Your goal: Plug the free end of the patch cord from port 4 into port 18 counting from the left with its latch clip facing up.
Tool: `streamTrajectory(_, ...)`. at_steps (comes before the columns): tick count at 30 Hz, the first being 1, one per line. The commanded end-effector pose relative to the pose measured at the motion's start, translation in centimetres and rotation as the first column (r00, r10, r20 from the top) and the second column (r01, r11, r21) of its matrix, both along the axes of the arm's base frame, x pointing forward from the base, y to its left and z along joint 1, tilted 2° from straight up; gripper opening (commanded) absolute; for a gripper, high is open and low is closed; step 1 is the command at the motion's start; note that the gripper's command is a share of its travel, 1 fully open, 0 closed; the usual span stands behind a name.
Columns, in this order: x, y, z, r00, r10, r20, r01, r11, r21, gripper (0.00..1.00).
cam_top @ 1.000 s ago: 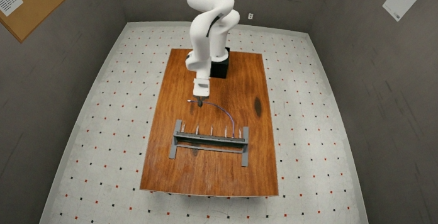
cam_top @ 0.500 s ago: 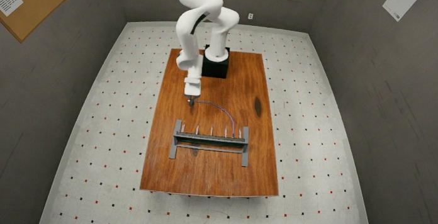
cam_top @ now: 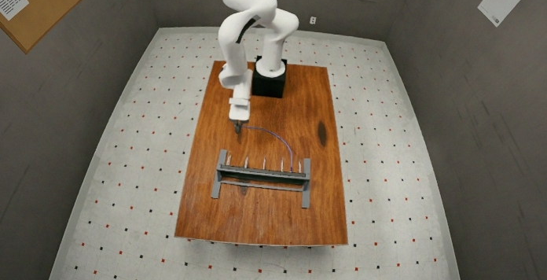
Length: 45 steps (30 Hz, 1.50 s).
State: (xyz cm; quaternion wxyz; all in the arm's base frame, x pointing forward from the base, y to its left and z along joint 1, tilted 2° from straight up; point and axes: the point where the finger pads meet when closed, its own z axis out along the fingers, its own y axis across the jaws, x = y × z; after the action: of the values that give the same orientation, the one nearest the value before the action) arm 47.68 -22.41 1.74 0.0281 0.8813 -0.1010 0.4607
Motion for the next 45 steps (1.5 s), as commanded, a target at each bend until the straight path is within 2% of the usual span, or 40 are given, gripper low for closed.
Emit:
streamTrajectory(1,0.3,-0.1,-0.2,1.0,0.0,0.001,0.0,1.0,-0.001,0.0)
streamTrajectory(16,2.8,-0.5,-1.9,1.0,0.0,0.001,0.0,1.0,-0.001,0.0)
streamTrajectory(45,2.9,-0.5,-2.0,1.0,0.0,0.001,0.0,1.0,-0.001,0.0)
